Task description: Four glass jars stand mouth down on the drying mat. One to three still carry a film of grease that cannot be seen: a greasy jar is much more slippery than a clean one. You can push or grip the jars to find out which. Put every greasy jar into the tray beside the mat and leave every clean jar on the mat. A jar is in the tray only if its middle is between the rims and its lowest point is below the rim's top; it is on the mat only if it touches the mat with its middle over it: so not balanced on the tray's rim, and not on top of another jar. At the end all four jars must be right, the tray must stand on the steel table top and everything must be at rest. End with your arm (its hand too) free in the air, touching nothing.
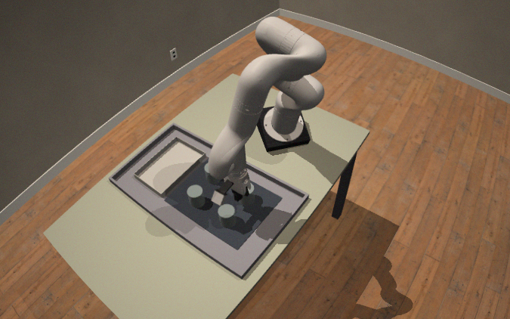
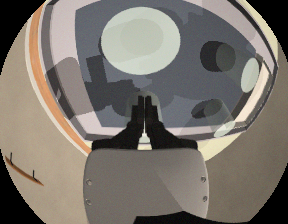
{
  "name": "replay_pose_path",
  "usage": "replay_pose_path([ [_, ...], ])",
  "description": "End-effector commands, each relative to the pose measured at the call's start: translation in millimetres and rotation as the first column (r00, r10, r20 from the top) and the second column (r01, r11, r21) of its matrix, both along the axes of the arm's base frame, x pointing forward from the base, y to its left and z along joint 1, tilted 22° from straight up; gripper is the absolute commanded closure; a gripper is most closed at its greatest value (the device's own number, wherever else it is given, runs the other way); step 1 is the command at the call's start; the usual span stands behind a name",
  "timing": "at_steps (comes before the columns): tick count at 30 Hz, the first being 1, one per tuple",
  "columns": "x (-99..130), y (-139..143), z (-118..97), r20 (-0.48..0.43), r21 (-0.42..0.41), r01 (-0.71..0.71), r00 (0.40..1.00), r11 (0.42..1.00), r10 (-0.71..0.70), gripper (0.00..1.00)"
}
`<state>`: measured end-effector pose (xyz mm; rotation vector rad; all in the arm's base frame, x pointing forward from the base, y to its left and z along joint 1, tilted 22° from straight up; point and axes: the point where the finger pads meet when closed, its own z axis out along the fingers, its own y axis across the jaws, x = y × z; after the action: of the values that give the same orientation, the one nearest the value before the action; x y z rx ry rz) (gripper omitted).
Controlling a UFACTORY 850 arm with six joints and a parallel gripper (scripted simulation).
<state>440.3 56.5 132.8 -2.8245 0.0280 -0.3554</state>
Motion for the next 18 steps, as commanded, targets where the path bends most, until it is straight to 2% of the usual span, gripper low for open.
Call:
replay_pose_path([
  [1, 0.2, -0.1, 0.4, 0.001, 0.000, 0.000, 1.000, 1.000, 0.000, 1.00],
  [18, -1.9, -0.2, 0.6, 0.001, 0.000, 0.000, 1.000, 1.000, 0.000, 1.00],
])
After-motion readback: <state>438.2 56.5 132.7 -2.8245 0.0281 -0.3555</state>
